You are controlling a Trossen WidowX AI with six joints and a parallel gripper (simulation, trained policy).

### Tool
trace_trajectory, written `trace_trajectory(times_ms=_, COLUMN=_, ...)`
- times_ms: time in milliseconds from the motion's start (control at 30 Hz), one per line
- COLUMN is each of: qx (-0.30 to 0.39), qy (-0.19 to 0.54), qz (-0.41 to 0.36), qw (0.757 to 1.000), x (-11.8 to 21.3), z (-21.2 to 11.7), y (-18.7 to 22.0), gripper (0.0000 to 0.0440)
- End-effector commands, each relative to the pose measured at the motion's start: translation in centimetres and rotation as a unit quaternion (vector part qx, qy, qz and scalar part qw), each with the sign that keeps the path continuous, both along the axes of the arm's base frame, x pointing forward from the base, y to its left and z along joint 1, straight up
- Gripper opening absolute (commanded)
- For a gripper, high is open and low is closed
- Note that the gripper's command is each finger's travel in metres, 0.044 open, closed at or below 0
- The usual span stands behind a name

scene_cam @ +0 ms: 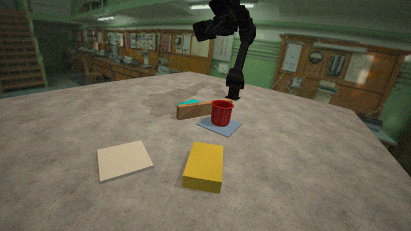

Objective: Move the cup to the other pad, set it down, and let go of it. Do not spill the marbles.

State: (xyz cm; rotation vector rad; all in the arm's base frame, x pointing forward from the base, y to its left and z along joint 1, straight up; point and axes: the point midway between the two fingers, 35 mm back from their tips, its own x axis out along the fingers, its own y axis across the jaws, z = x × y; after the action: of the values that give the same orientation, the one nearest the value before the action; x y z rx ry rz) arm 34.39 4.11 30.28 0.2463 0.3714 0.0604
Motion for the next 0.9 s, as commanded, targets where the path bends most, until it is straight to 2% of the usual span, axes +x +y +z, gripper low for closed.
trace_trajectory(times_ms=0, qx=0.016, qy=0.021, qz=-0.004, qw=1.000, x=0.2, z=0.0, y=0.3, gripper=0.0088)
trace_trajectory(times_ms=433, qx=0.074, qy=0.110, qz=-0.020, qw=0.991, x=0.7, z=-0.7, y=1.9, gripper=0.0098)
trace_trajectory(times_ms=867, qx=0.125, qy=0.205, qz=-0.052, qw=0.969, x=0.8, z=-1.8, y=3.4, gripper=0.0104)
